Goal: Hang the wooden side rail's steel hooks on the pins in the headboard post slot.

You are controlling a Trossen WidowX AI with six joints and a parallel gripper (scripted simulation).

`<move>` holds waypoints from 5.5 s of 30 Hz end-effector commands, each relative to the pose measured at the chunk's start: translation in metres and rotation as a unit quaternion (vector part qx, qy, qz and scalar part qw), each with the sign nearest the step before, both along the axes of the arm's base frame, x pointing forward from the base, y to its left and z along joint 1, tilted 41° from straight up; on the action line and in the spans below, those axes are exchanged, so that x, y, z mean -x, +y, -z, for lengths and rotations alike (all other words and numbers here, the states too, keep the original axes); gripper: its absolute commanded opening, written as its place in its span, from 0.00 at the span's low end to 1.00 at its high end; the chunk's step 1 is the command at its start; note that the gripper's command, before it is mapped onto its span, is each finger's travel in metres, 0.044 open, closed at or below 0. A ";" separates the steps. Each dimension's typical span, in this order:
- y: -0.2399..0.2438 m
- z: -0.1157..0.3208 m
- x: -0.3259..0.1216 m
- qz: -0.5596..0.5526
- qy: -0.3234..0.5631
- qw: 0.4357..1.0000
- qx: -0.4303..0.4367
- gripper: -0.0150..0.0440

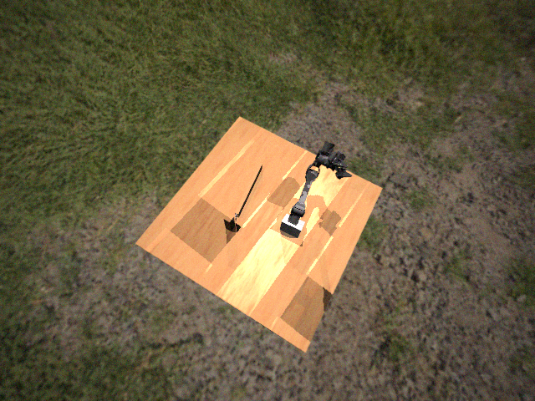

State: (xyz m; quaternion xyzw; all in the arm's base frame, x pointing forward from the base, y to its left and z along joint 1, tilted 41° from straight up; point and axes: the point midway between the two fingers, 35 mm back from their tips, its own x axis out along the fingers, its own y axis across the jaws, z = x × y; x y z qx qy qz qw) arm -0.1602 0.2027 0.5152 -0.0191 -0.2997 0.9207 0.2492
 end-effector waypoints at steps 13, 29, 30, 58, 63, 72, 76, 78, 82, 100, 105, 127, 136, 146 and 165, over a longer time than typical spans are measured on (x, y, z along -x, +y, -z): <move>0.095 0.055 -0.055 0.153 -0.019 0.987 0.040 1.00; 0.171 0.153 -0.145 0.297 -0.014 0.944 0.144 1.00; 0.176 0.161 -0.153 0.309 -0.013 0.939 0.150 1.00; 0.153 0.429 -0.401 0.655 -0.046 0.716 0.237 1.00; 0.110 0.474 -0.428 0.707 -0.054 0.656 0.260 1.00; 0.013 0.541 -0.450 0.786 -0.069 0.532 0.307 1.00; -0.035 0.563 -0.446 0.815 -0.076 0.469 0.332 1.00; -0.060 0.572 -0.441 0.827 -0.079 0.436 0.346 1.00; -0.105 0.583 -0.428 0.846 -0.084 0.372 0.372 1.00; -0.112 0.584 -0.425 0.849 -0.085 0.361 0.377 1.00; -0.112 0.584 -0.425 0.849 -0.085 0.361 0.377 1.00; -0.098 0.541 -0.495 0.700 -0.150 0.420 0.558 1.00; -0.101 0.531 -0.489 0.680 -0.148 0.425 0.579 1.00; -0.101 0.531 -0.489 0.680 -0.148 0.425 0.579 1.00; -0.102 0.531 -0.492 0.693 -0.104 0.394 0.595 1.00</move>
